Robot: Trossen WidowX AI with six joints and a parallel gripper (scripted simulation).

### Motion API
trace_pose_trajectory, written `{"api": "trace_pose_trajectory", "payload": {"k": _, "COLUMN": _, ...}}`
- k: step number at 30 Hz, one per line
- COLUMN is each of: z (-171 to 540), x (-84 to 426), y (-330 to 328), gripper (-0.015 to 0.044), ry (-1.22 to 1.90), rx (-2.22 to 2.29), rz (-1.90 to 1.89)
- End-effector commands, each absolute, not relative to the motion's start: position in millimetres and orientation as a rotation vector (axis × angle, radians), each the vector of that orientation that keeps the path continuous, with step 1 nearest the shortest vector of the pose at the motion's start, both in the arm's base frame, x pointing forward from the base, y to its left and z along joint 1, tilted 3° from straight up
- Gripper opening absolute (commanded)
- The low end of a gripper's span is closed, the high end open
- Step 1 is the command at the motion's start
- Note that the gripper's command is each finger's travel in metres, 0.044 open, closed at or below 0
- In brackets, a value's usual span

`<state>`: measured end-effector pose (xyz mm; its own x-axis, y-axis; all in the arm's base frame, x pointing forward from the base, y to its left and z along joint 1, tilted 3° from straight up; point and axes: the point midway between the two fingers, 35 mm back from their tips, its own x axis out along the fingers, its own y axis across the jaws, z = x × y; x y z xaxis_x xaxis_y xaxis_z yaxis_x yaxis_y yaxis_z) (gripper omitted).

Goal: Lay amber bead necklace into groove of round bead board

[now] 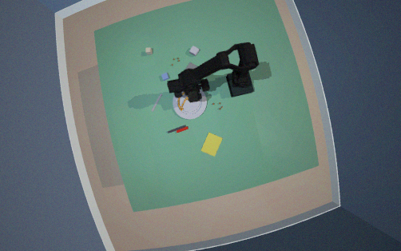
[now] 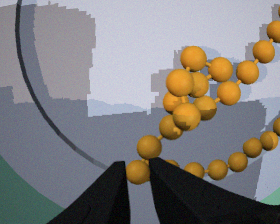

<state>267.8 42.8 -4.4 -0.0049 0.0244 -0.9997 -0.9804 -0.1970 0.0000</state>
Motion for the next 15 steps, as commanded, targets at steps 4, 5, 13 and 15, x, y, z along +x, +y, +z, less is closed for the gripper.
{"api": "trace_pose_trajectory", "payload": {"k": 4, "z": -8.3, "x": 263.6, "y": 42.4, "gripper": 0.0, "ry": 1.101, "rx": -1.33, "rz": 1.384}}
{"api": "trace_pose_trajectory", "payload": {"k": 5, "z": -8.3, "x": 263.6, "y": 42.4, "gripper": 0.0, "ry": 1.101, "rx": -1.33, "rz": 1.384}}
{"api": "trace_pose_trajectory", "payload": {"k": 13, "z": -8.3, "x": 263.6, "y": 42.4, "gripper": 0.0, "ry": 1.101, "rx": -1.33, "rz": 1.384}}
{"api": "trace_pose_trajectory", "payload": {"k": 15, "z": -8.3, "x": 263.6, "y": 42.4, "gripper": 0.0, "ry": 1.101, "rx": -1.33, "rz": 1.384}}
